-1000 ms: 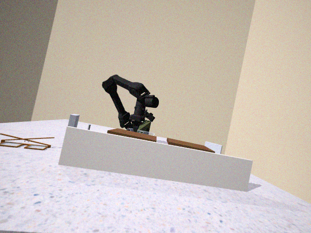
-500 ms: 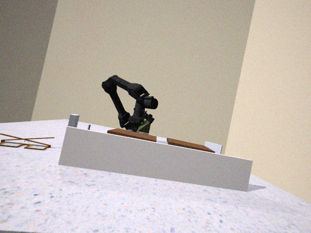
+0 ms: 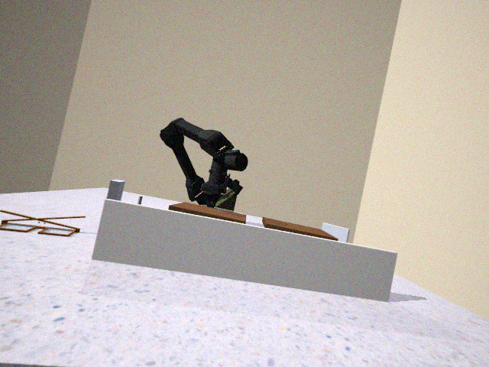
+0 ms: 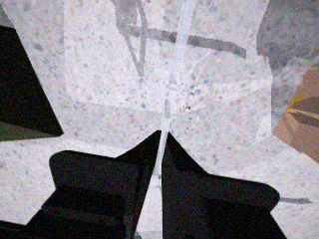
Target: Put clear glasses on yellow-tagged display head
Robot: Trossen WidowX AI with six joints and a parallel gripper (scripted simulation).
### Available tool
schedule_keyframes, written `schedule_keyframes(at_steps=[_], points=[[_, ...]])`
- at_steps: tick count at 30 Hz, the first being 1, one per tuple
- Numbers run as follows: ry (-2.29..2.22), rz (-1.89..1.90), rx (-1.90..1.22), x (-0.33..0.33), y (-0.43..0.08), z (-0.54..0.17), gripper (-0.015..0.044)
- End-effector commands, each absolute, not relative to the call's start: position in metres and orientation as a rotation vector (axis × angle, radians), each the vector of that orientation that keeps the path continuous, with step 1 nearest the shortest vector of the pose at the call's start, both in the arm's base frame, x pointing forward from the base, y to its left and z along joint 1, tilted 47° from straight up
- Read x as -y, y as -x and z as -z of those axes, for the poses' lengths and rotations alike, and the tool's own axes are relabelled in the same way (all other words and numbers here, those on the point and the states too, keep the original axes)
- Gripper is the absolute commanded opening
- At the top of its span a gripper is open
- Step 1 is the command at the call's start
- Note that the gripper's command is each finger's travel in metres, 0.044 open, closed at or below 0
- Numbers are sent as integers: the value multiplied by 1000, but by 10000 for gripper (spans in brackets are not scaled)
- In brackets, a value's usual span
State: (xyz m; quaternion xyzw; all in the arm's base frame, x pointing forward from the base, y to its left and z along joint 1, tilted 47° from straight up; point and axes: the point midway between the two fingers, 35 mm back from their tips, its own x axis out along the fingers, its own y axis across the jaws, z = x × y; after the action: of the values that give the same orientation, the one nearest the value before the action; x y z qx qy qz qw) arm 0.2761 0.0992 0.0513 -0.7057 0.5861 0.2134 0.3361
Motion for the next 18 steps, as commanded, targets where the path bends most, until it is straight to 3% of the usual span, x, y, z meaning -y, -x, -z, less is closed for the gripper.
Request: schedule_keyframes(at_steps=[1, 18], points=[[1847, -558, -1531, -99, -282, -53, 0], [1847, -557, -1530, -101, -308, -58, 0]])
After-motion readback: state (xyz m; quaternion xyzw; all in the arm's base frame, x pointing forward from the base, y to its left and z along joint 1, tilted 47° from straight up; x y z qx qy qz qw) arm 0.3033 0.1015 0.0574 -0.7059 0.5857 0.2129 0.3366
